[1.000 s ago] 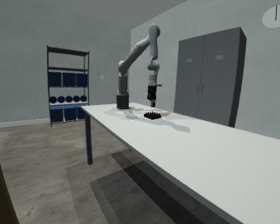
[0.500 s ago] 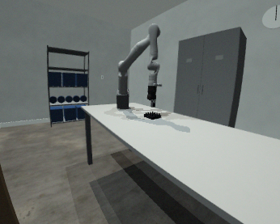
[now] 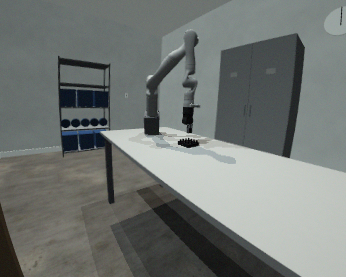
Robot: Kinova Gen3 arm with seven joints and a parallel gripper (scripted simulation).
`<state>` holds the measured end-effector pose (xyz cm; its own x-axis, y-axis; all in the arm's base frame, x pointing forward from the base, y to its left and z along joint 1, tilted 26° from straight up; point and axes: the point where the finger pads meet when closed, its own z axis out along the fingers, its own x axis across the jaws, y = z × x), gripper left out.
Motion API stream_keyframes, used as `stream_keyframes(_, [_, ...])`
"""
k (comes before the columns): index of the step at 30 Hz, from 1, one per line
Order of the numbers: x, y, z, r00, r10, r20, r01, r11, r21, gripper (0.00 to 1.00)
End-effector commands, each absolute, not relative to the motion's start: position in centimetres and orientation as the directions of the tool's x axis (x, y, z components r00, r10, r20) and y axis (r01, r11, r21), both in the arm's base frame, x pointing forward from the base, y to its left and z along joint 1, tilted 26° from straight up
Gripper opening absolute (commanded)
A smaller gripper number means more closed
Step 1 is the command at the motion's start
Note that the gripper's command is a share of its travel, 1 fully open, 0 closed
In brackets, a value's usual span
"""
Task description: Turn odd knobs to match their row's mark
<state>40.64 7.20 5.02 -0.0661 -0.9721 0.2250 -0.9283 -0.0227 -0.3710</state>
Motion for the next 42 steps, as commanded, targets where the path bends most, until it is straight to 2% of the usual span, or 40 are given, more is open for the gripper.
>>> stream_keyframes(1, [40.7, 6.9, 4.8, -0.072, -0.972, 0.224, -0.929, -0.017, -0.371, 0.46])
stream_keyframes(42, [42.1, 6.2, 1.8, -0.072, -0.972, 0.224, -0.928, -0.017, -0.371, 0.46])
